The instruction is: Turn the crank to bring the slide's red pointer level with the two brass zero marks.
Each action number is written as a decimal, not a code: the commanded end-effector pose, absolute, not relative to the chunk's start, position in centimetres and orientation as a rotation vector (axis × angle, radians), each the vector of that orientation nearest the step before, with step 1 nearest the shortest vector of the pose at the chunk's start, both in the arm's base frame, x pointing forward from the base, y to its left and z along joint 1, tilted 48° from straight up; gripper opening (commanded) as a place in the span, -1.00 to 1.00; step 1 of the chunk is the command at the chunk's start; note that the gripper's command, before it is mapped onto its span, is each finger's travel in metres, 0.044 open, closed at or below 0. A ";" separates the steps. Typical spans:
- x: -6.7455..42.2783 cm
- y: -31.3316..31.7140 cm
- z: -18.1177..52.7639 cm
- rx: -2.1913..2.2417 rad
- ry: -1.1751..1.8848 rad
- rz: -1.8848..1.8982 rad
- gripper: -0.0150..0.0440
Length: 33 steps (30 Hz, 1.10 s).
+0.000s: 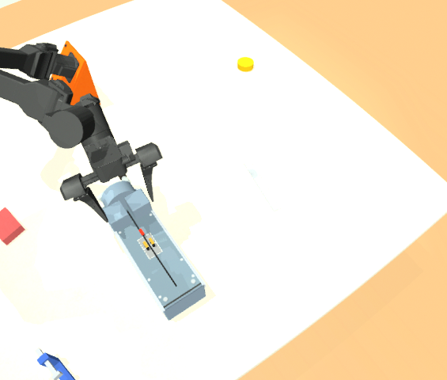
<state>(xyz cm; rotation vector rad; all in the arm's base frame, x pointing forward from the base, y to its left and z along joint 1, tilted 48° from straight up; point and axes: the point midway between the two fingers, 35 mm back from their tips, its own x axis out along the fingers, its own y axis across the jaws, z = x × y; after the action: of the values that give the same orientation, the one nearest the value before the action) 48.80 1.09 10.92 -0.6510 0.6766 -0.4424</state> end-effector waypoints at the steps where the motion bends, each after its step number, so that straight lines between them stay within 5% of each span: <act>1: 48.8 2.0 11.6 -0.649 0.675 -0.436 1.00; 10: 48.1 5.2 14.6 -0.651 0.676 -0.439 1.00; 33: 37.2 6.5 11.6 -0.779 0.667 -0.311 1.00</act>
<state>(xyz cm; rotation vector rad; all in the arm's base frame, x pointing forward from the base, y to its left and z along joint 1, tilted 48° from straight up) 38.53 6.52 11.86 -0.7615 0.6738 -0.3221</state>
